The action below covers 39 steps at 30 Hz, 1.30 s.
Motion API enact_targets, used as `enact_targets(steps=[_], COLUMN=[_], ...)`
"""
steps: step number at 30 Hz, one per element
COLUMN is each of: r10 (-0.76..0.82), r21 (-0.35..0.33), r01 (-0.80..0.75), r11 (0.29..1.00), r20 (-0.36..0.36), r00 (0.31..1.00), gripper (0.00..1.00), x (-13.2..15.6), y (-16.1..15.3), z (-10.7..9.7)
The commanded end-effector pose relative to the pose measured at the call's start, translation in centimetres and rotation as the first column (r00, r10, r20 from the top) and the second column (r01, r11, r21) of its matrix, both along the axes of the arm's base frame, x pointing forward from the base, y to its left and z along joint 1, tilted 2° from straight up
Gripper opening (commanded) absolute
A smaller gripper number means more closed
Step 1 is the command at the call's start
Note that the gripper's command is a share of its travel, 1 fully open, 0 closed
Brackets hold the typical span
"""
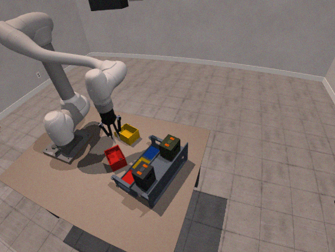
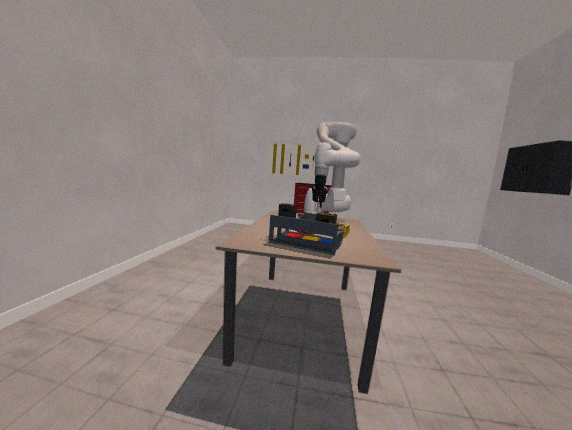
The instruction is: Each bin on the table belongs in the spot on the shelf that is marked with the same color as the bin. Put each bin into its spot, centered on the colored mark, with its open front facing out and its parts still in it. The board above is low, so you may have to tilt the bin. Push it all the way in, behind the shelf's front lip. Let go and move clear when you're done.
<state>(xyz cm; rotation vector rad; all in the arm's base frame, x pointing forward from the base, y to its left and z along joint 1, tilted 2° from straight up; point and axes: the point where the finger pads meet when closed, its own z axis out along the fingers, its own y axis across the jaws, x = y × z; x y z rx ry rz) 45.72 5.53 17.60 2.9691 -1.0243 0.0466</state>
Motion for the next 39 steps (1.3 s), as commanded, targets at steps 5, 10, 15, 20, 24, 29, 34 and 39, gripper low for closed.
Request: enact_targets(steps=[5, 10, 15, 20, 24, 29, 34, 39], r10=[0.0, 0.0, 0.0, 0.0, 0.0, 0.0, 0.0, 0.0], r21=[0.0, 0.0, 0.0, 0.0, 0.0, 0.0, 0.0, 0.0], r01=[0.0, 0.0, 0.0, 0.0, 0.0, 0.0, 0.0, 0.0], r11=[1.0, 1.0, 1.0, 1.0, 1.0, 1.0, 1.0, 1.0], r20=[0.0, 0.0, 0.0, 0.0, 0.0, 0.0, 0.0, 0.0], r00=[1.0, 1.0, 1.0, 1.0, 1.0, 1.0, 1.0, 1.0], gripper=[0.24, 0.24, 0.24, 0.24, 0.24, 0.24, 0.24, 0.24], x=[0.0, 0.0, 0.0, 0.0, 0.0, 0.0, 0.0, 0.1], y=[0.0, 0.0, 0.0, 0.0, 0.0, 0.0, 0.0, 0.0], z=[0.0, 0.0, 0.0, -0.1, -0.2, -0.7, -1.5, -2.0])
